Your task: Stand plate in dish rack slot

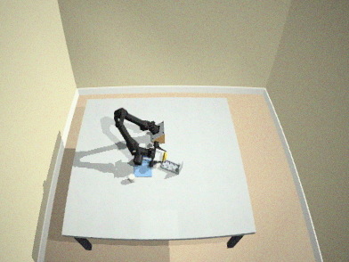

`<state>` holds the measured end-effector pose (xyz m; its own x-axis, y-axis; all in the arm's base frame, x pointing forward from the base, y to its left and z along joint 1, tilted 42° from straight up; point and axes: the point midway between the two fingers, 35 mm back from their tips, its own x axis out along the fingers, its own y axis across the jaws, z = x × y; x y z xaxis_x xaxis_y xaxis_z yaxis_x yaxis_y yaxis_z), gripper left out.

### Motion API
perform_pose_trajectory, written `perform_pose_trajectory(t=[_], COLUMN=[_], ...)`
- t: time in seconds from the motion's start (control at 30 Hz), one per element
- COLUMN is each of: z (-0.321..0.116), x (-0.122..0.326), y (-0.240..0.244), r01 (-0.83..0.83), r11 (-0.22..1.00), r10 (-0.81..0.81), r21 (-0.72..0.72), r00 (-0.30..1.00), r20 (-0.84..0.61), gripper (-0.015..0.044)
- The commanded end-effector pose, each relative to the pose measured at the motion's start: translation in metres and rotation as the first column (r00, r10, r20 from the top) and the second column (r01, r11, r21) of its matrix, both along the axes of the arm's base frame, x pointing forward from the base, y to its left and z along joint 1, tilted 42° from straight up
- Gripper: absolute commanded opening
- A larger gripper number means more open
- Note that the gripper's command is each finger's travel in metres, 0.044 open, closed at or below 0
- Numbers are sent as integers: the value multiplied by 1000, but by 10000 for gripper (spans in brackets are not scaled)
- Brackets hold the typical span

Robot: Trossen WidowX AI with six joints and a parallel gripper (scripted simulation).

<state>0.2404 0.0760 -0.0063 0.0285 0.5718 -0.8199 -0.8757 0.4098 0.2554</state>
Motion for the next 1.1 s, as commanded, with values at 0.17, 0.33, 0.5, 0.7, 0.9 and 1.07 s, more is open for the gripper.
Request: perform_pose_trajectory(t=[0.17, 0.33, 0.5, 0.7, 0.9, 1.07], z=[5, 8, 11, 15, 15, 14], x=[2, 3, 3, 2, 2, 3], y=[-9, -14, -20, -26, -26, -24], r01=[-117, -184, -247, -295, -295, -295], r11=[989, 978, 965, 953, 953, 953], r10=[94, 135, 168, 192, 192, 193], r21=[85, 100, 92, 64, 64, 64], r00=[968, 919, 845, 757, 757, 758], r20=[232, 371, 509, 624, 624, 623], gripper=[0, 0, 0, 0, 0, 0])
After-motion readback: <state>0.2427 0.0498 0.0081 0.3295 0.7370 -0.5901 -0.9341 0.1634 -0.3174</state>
